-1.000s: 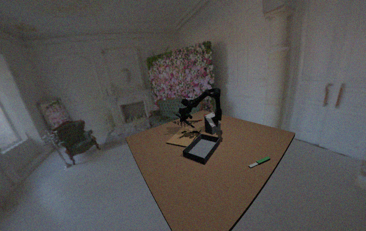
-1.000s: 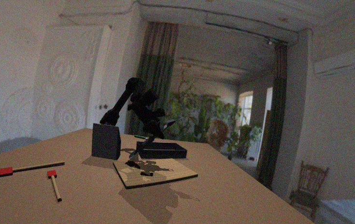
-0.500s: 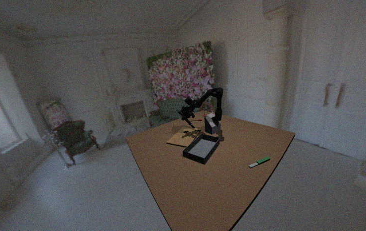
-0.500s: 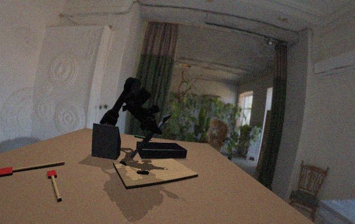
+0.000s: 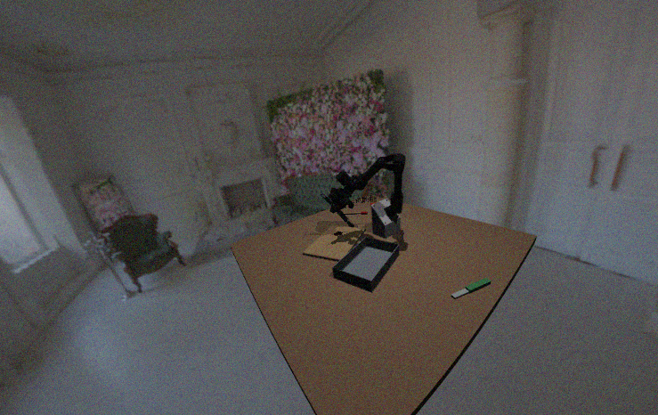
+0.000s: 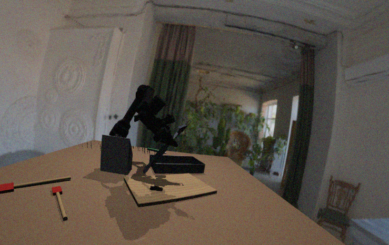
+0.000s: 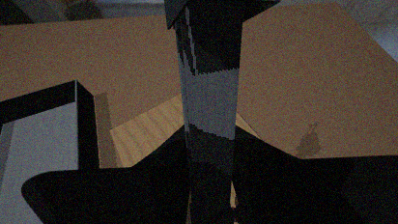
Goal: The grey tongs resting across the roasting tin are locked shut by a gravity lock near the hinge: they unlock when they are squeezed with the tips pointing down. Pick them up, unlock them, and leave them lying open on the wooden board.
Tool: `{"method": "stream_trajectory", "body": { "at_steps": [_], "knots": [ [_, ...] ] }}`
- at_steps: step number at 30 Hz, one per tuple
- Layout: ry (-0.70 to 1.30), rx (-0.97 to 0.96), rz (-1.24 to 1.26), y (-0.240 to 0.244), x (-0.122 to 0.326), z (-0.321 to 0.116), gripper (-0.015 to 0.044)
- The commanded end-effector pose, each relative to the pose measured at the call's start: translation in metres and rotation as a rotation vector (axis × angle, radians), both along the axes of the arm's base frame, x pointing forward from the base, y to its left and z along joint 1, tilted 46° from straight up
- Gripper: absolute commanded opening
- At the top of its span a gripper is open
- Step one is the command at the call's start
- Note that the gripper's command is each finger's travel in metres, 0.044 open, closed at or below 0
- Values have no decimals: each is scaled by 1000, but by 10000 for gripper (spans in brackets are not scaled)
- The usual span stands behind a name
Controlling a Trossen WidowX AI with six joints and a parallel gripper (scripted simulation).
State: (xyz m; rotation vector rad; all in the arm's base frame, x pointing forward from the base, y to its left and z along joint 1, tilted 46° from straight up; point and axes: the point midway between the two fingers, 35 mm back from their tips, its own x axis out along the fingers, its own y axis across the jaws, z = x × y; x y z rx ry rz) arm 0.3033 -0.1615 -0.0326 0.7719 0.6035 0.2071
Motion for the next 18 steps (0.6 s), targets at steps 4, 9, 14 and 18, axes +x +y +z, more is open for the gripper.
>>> {"method": "stream_trajectory", "body": {
  "at_steps": [4,9,14,18],
  "knots": [
    [-10,-4,-3,-2,1,4,-150],
    [-10,-4,-3,-2,1,4,-150],
    [-8,-4,-2,-2,1,3,-150],
    [18,-3,10,-3,4,-1,-150]
  ]
}}
